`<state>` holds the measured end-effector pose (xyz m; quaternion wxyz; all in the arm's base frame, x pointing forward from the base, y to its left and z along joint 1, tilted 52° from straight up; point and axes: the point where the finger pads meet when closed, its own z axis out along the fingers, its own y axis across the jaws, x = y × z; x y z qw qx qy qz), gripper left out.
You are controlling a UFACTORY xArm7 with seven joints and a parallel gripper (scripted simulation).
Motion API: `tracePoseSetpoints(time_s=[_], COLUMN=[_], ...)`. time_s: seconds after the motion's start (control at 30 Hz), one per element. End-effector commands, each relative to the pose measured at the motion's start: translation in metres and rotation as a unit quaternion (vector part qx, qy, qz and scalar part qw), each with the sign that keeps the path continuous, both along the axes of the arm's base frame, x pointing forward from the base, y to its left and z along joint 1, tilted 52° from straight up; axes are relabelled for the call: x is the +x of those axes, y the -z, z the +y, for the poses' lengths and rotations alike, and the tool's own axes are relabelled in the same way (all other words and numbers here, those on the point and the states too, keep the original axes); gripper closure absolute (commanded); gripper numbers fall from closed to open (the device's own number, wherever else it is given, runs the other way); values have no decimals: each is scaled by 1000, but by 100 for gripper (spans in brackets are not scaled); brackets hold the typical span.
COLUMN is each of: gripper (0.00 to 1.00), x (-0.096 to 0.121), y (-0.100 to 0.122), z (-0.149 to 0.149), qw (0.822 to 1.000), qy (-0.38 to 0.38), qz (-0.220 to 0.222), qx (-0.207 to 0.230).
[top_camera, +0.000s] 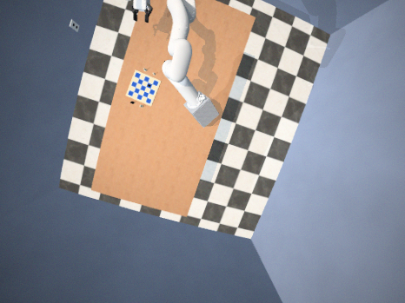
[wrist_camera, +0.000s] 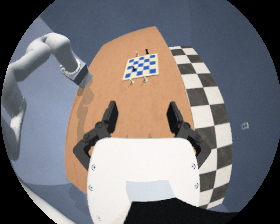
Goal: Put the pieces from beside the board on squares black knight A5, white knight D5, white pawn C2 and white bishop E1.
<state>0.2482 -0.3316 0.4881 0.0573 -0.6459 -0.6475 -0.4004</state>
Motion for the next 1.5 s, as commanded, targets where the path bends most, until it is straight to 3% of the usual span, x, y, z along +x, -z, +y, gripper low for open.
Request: tracePoseSetpoints(time_s=[0.0, 0.47, 0.53, 0.7, 0.8, 0.93, 1.47], gripper=[0, 0, 0, 0, 0, 0, 0], x=[-5, -5, -7, -7, -6, -5, -4], y=[35, 35, 67, 67, 105, 134, 144], z=[-17, -17, -28, -28, -35, -38, -38], qw=[997, 997, 989, 989, 975, 959, 953], qy=[-50, -50, -93, -93, -138, -169, -179], qz=[-37, -37, -75, -75, -122, -160, -173], qx=[44, 44, 82, 82, 126, 160, 171])
